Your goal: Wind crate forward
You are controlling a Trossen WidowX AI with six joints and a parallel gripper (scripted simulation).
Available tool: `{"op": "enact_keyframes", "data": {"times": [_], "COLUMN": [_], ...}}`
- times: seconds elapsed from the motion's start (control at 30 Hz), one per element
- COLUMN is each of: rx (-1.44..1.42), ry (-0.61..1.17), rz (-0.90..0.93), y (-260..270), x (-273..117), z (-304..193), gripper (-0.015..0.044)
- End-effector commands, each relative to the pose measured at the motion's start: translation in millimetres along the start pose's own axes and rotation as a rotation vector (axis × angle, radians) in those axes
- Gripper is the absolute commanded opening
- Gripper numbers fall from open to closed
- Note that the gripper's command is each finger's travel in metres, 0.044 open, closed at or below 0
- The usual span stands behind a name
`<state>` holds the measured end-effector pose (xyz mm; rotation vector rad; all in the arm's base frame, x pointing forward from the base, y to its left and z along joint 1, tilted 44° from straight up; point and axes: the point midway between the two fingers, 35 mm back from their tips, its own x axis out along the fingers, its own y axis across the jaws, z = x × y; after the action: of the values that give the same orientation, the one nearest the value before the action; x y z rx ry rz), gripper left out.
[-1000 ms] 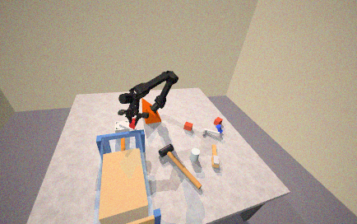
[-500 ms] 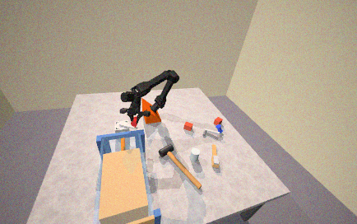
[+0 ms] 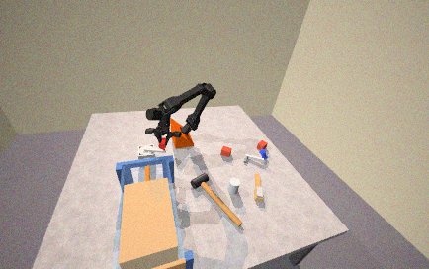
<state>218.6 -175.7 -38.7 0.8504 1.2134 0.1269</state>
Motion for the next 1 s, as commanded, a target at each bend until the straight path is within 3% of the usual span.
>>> {"op": "enact_keyframes", "data": {"times": [0.0, 0.97], "rx": [0.018, 0.019], "ry": [0.018, 0.019], "rz": [-0.008, -0.01], "y": [-2.0, -19.6], "x": [-3.4, -21.2], "z": [-12.5, -49.2], "gripper": [0.0, 0.0]}}
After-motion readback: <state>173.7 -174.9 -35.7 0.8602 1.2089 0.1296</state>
